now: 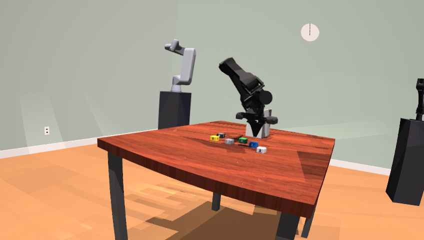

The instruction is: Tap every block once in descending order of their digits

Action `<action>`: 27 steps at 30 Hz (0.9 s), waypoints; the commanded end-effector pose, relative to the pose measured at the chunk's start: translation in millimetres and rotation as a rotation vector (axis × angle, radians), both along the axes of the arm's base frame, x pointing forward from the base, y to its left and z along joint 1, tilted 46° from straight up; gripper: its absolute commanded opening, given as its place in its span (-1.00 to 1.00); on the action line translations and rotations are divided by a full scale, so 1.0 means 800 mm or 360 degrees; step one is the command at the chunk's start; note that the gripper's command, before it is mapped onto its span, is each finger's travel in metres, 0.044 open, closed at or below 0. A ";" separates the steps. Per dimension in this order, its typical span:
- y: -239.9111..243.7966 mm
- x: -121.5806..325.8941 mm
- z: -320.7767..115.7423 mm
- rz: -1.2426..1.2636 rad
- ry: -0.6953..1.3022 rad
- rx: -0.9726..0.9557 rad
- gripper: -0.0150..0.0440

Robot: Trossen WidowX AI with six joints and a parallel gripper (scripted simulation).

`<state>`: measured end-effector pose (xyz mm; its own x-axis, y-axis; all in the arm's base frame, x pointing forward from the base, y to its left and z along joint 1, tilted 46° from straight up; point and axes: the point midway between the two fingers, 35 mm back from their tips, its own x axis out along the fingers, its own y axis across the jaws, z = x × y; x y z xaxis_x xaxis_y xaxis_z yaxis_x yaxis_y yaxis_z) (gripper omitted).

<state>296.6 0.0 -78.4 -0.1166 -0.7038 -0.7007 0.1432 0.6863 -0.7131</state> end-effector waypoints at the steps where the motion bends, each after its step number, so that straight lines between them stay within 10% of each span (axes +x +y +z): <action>1: -0.001 0.000 -0.005 0.0033 -0.0009 -0.0003 -0.42; 27: -0.028 -0.004 -0.031 0.0033 -0.0008 -0.0006 -0.42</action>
